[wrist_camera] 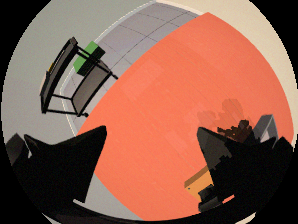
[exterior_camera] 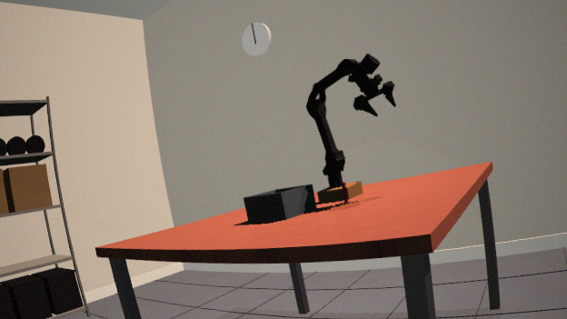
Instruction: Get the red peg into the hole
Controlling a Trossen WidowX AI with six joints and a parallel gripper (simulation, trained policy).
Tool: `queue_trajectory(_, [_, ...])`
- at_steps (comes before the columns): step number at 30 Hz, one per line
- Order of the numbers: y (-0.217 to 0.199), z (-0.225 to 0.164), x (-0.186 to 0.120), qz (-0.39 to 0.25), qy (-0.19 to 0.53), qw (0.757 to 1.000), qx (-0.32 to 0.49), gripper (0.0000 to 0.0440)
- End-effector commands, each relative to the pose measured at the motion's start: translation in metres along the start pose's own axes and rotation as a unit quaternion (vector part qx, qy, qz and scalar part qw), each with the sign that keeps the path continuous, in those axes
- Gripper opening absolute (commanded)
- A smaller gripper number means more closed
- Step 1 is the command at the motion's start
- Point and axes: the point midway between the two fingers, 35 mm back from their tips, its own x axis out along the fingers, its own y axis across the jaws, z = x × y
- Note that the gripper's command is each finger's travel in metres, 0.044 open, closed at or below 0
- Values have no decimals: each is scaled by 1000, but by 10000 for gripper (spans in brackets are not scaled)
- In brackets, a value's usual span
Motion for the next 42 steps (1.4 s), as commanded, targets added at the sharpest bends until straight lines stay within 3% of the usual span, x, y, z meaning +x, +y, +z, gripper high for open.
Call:
queue_trajectory(1, [-24, -2, 9, -26, 16, 997, 68, 440])
queue_trajectory(10, [-76, -10, 25, -85, 43, 973, 211, 440])
queue_trajectory(19, [-125, -28, 40, -144, 71, 924, 346, 440])
queue_trajectory(42, [-227, -107, 90, -293, 120, 726, 610, 440])
